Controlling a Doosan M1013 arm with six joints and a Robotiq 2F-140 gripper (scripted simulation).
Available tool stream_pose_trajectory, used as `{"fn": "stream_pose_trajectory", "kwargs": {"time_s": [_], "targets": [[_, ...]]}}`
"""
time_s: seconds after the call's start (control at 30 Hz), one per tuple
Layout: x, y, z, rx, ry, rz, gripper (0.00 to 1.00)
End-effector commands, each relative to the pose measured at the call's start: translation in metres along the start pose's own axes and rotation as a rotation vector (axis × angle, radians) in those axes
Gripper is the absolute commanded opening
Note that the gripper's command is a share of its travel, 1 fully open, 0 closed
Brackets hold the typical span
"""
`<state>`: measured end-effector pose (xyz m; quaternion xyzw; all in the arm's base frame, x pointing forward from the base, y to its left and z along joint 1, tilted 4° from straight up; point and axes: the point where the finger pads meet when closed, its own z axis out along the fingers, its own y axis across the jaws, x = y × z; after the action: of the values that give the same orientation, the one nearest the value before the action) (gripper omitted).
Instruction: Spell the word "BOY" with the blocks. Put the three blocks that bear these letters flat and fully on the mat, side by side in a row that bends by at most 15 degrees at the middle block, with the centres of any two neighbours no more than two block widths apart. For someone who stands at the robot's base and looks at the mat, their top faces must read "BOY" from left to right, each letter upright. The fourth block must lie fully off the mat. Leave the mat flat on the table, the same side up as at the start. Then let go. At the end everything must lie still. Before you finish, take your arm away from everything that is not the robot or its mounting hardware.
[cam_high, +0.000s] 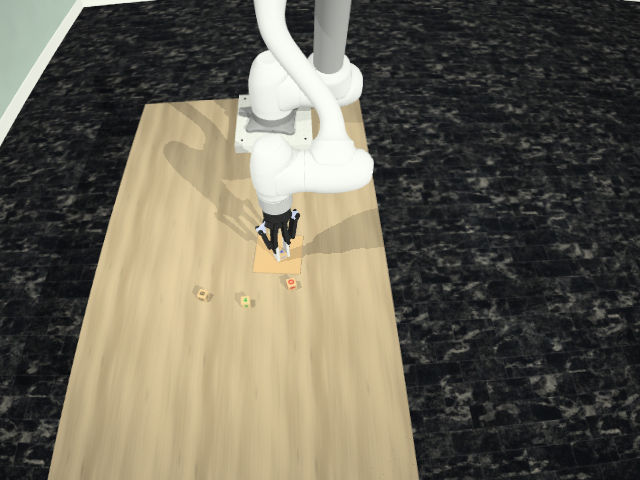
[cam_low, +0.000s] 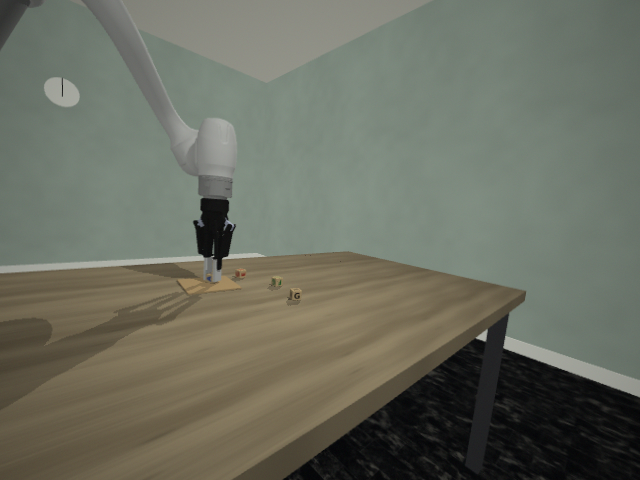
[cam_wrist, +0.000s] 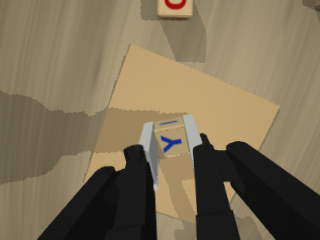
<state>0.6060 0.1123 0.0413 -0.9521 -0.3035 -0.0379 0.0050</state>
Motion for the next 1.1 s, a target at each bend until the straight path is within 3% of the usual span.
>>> {"fn": "stream_pose_trajectory", "kwargs": {"time_s": [0.0, 0.3, 0.7, 1.07], "targets": [[-0.003, -0.001, 0.005, 0.003, -0.003, -0.003, 0.13], [-0.003, -0.001, -0.005, 0.003, -0.003, -0.003, 0.13], [-0.003, 0.0, -0.084, 0.003, -0.003, -0.003, 0.13], [-0.003, 0.0, -0.095, 0.003, -0.003, -0.003, 0.13]]}}
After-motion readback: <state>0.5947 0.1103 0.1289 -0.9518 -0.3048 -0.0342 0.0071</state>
